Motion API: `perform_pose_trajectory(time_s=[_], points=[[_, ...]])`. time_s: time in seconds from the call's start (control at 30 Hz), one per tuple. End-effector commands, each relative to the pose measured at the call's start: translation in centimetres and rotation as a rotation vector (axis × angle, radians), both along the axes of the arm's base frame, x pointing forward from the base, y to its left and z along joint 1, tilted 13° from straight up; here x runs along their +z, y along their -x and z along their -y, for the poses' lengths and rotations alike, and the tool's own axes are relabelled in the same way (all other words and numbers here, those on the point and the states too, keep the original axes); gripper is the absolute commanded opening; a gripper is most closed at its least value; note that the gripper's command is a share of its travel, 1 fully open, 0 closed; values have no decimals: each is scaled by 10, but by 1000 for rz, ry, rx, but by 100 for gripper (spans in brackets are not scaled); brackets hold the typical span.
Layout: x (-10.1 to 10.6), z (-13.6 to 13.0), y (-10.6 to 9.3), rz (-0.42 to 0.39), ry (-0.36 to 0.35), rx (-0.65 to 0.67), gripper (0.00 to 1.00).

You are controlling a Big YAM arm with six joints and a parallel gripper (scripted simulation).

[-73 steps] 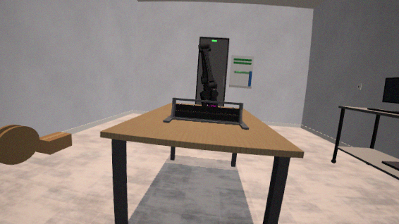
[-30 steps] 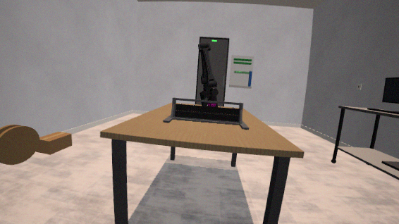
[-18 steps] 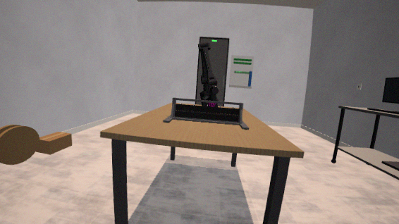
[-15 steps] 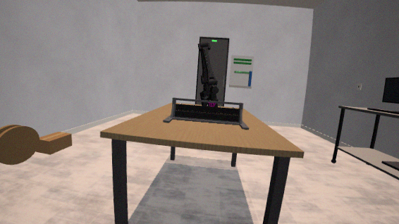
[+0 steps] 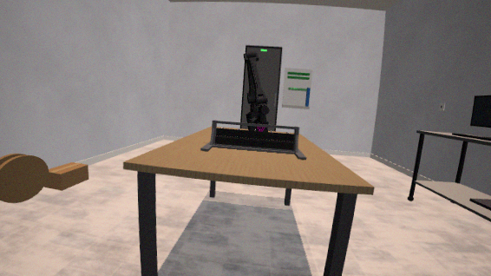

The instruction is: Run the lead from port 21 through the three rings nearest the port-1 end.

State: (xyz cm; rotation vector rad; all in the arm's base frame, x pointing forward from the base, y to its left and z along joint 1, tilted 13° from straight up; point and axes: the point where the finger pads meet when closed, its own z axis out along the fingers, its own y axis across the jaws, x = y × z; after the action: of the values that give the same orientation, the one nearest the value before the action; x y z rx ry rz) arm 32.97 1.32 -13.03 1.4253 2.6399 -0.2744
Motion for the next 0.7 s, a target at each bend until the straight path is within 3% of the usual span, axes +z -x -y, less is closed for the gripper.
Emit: perform_pose_trajectory(time_s=[0.0, 0.17, 0.3, 0.4, 0.5, 0.57, 0.67], points=[[11, -7, -6, 22, -1, 10, 0], [11, -7, -7, 24, -2, 9, 0], [21, -17, -34, 56, -9, -27, 0], [39, -36, -65, 80, -14, -106, 0], [43, -51, -87, 69, -9, -184, 0], [43, -51, -87, 69, -9, -184, 0], [66, -79, -135, 99, -16, -304, 0]])
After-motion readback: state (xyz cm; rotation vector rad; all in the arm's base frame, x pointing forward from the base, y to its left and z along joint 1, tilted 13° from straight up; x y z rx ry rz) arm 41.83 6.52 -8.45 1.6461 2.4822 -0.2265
